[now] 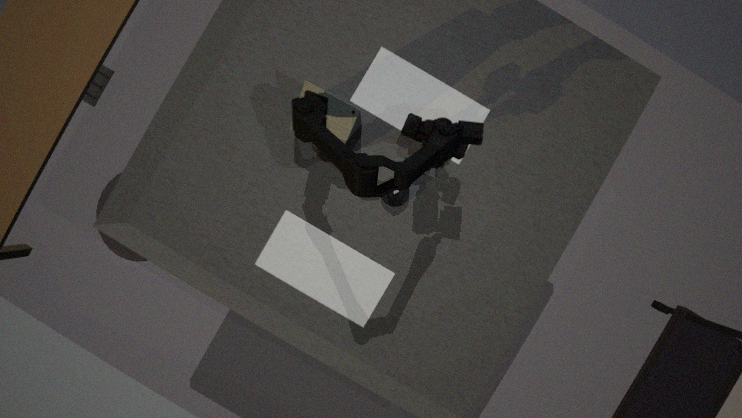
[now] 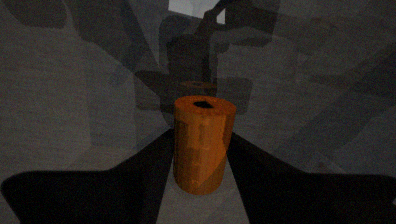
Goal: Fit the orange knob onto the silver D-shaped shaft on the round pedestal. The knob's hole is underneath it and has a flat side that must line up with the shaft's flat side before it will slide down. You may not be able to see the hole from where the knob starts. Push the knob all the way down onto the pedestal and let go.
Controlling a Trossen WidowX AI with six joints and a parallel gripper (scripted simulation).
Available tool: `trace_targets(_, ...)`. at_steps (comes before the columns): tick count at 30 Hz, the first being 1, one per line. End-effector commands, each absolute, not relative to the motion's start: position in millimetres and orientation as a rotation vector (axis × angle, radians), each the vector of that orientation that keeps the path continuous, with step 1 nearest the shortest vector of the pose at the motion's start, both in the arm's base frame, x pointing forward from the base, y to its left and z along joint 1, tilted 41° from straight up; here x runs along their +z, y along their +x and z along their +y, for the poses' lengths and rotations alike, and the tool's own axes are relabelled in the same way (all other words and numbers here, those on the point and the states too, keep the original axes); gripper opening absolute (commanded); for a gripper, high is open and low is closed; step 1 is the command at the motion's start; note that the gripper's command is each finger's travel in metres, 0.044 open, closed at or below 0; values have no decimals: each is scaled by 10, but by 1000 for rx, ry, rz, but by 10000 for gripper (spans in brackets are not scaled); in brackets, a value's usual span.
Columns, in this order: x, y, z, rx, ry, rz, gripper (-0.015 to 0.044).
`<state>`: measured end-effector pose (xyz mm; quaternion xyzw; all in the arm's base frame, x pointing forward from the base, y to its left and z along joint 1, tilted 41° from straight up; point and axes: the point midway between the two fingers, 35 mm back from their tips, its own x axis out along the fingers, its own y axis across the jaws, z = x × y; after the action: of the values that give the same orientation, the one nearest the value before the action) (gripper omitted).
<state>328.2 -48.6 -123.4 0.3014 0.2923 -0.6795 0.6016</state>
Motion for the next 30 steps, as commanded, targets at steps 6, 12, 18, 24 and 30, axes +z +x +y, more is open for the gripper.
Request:
trace_targets(6,-1232,3285,-473,-1621,786,593,179)
trace_targets(12,-1233,3285,-473,-1693,922,446,179)
trace_targets(18,-1233,3285,-473,-1763,1073,271,179)
trace_targets(24,-1233,3284,-473,-1799,1160,165,179)
trace_targets(30,-1287,3278,-518,-1799,1159,165,179)
